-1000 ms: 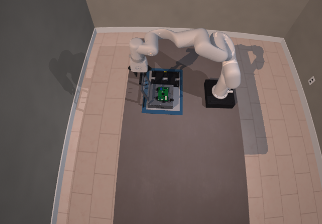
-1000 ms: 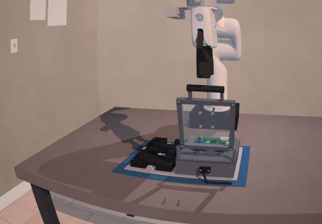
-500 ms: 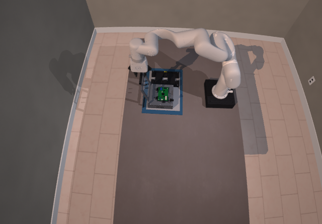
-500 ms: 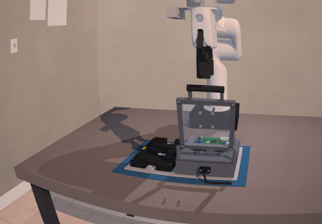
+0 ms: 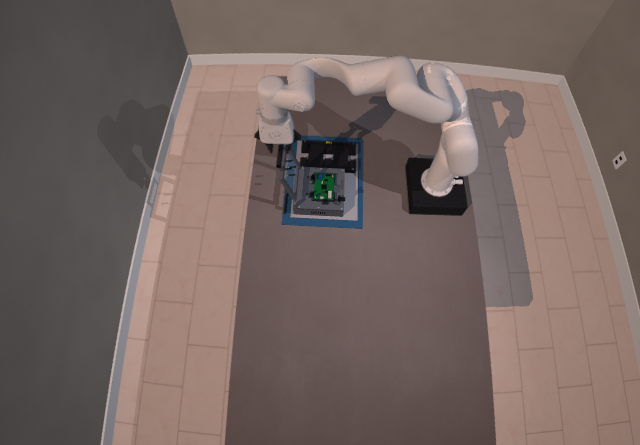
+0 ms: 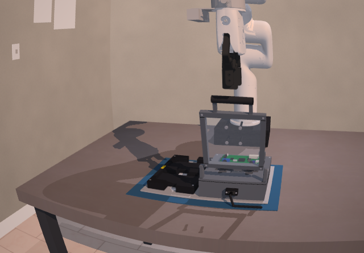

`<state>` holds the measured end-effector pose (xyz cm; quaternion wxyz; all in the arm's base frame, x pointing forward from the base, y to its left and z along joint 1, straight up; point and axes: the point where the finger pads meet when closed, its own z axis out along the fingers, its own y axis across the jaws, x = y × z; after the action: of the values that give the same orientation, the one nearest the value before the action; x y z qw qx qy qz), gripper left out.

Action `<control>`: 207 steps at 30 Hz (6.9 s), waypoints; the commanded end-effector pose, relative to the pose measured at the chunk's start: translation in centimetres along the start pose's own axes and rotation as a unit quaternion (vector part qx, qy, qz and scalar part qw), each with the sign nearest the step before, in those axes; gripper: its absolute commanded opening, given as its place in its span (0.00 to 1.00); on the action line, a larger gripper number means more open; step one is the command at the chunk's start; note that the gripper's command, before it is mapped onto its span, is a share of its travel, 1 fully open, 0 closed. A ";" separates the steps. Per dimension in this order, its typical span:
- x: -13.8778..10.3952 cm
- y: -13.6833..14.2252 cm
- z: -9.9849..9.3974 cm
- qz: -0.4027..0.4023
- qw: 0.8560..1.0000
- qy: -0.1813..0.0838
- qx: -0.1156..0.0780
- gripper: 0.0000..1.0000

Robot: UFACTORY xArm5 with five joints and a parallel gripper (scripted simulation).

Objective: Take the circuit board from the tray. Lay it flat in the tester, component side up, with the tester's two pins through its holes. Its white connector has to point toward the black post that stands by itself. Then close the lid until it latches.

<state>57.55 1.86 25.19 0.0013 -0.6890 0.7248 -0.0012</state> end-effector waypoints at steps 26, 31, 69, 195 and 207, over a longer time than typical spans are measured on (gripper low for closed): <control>0.0 -0.1 0.2 0.000 1.000 0.000 0.002 0.52; 0.0 -0.1 0.5 0.000 1.000 0.000 0.002 0.52; 0.0 -0.2 3.8 0.000 1.000 0.000 0.002 0.52; 0.0 2.5 3.3 0.000 1.000 0.000 0.002 0.00; 0.0 3.5 3.2 0.000 1.000 0.000 0.002 0.00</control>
<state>54.44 2.02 21.88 0.0025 -0.6889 0.7248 -0.0022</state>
